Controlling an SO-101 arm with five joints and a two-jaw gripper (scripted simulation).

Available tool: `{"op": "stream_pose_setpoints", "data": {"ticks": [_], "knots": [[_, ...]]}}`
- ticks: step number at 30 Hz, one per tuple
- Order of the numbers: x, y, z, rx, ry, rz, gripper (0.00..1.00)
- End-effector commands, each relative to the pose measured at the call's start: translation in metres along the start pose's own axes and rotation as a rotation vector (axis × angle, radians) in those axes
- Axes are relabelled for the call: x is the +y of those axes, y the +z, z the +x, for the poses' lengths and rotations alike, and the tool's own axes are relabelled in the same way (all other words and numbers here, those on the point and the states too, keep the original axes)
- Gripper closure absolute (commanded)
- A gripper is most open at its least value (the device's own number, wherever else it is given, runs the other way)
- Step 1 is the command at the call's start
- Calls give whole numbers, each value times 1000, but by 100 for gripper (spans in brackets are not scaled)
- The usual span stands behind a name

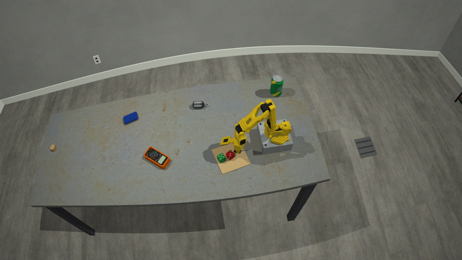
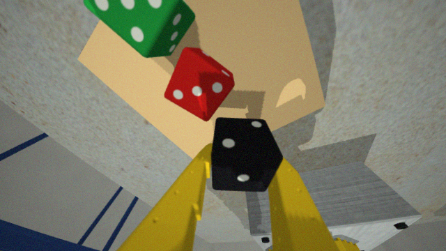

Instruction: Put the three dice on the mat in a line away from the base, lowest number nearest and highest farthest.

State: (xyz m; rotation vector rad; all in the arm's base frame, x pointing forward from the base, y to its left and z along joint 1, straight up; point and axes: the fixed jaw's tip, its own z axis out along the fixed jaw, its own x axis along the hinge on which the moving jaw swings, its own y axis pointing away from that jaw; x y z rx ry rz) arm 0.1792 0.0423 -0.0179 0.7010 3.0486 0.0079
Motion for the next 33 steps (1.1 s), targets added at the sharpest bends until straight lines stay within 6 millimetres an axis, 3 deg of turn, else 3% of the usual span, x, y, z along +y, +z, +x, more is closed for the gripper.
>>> {"op": "stream_pose_setpoints", "data": {"ticks": [1, 33], "knots": [[-4, 6, 2, 16, 1, 11, 100], [-4, 16, 3, 16, 1, 11, 100]]}}
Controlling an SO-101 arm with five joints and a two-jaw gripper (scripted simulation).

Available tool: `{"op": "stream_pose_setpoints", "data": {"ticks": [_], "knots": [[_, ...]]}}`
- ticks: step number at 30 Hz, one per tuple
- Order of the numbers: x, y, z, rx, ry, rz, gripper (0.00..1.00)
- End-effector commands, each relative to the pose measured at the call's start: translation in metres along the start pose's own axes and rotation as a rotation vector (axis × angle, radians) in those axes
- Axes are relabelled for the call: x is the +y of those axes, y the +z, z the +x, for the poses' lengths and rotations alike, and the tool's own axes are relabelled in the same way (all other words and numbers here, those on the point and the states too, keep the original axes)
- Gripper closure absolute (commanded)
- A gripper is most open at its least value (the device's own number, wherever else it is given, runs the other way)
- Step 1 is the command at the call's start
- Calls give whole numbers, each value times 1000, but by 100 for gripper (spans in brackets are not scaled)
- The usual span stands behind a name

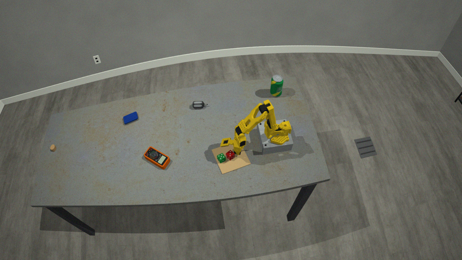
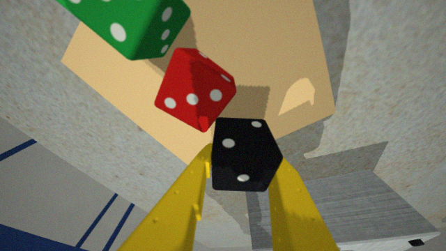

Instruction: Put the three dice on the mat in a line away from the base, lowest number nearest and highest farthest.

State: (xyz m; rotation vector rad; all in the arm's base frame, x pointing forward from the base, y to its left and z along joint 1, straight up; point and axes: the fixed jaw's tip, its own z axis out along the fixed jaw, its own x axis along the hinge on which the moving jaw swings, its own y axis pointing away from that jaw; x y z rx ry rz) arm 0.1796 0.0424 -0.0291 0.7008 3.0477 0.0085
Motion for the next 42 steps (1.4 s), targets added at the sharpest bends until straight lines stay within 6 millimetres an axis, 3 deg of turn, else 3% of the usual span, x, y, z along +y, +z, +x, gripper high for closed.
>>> {"op": "stream_pose_setpoints", "data": {"ticks": [1, 42], "knots": [[-4, 6, 3, 17, 1, 11, 100], [-4, 20, 3, 17, 1, 11, 100]]}}
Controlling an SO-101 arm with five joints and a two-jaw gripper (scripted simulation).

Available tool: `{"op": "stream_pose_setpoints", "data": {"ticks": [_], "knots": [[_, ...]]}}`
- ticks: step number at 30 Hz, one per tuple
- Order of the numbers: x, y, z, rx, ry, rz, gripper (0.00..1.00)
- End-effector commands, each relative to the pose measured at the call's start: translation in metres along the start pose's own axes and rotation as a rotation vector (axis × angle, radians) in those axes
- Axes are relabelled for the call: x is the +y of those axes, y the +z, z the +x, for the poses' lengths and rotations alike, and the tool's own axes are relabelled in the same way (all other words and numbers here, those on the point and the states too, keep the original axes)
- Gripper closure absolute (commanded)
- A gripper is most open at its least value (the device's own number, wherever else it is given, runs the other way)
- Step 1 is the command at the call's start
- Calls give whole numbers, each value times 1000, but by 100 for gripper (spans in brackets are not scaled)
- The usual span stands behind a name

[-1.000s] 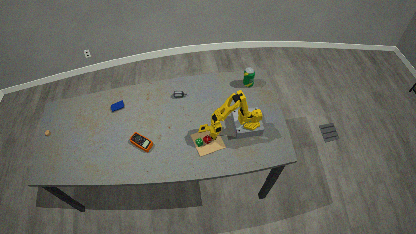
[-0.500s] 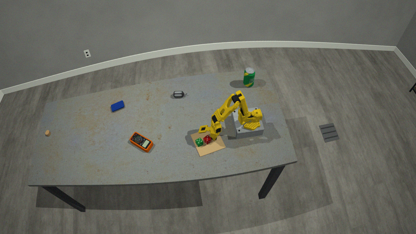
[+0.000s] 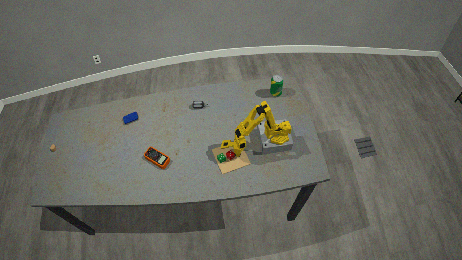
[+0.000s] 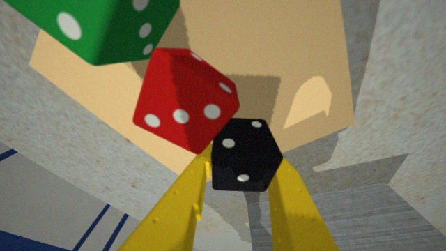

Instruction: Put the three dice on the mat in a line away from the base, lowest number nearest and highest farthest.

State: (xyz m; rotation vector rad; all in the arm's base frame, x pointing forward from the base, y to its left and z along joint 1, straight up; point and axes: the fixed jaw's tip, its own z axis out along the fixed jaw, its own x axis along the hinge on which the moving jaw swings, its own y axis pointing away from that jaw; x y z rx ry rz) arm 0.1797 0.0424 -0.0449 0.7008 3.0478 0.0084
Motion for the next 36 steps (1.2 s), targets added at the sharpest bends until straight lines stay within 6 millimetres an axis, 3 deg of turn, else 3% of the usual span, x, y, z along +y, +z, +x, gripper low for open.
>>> {"op": "stream_pose_setpoints", "data": {"ticks": [1, 20, 30, 36], "knots": [[-4, 4, 3, 17, 1, 11, 100], [-4, 5, 3, 17, 1, 11, 100], [-4, 5, 3, 17, 1, 11, 84], [-4, 5, 3, 16, 1, 11, 83]]}}
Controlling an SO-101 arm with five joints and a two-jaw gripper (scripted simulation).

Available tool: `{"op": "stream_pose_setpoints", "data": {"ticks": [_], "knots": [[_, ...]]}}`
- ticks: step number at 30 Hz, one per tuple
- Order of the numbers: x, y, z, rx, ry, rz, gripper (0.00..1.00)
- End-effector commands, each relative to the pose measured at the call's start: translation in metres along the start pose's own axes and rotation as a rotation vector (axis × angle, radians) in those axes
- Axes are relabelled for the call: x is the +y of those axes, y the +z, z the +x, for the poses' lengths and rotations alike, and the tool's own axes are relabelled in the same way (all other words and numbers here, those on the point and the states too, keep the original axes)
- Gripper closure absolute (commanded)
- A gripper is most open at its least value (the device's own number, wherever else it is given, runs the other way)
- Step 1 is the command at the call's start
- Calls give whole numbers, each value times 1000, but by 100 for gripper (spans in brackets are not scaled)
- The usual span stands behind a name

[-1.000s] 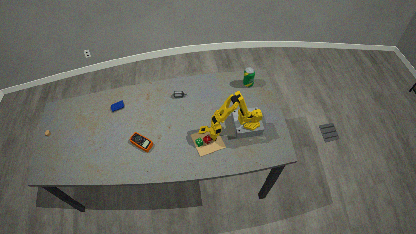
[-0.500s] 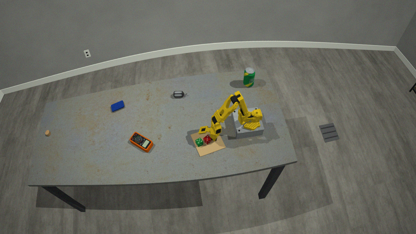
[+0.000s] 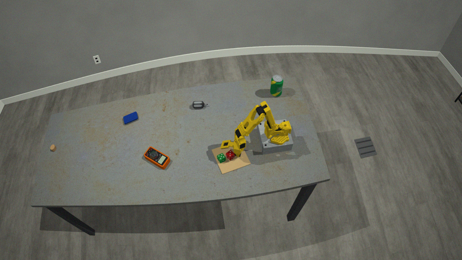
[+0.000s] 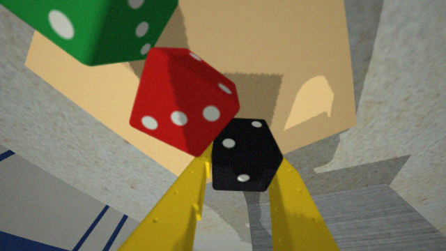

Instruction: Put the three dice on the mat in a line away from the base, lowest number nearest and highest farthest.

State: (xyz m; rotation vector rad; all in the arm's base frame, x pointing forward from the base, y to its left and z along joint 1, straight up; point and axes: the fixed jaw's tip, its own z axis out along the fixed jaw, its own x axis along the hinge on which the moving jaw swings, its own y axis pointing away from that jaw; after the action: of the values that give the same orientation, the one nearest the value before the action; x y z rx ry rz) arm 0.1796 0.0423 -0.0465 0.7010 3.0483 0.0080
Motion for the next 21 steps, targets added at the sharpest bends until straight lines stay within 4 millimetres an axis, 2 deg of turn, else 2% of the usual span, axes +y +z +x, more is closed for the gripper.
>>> {"op": "stream_pose_setpoints", "data": {"ticks": [1, 7, 21], "knots": [[-4, 3, 3, 16, 1, 11, 83], [-4, 3, 3, 16, 1, 11, 80], [-4, 3, 3, 16, 1, 11, 68]]}}
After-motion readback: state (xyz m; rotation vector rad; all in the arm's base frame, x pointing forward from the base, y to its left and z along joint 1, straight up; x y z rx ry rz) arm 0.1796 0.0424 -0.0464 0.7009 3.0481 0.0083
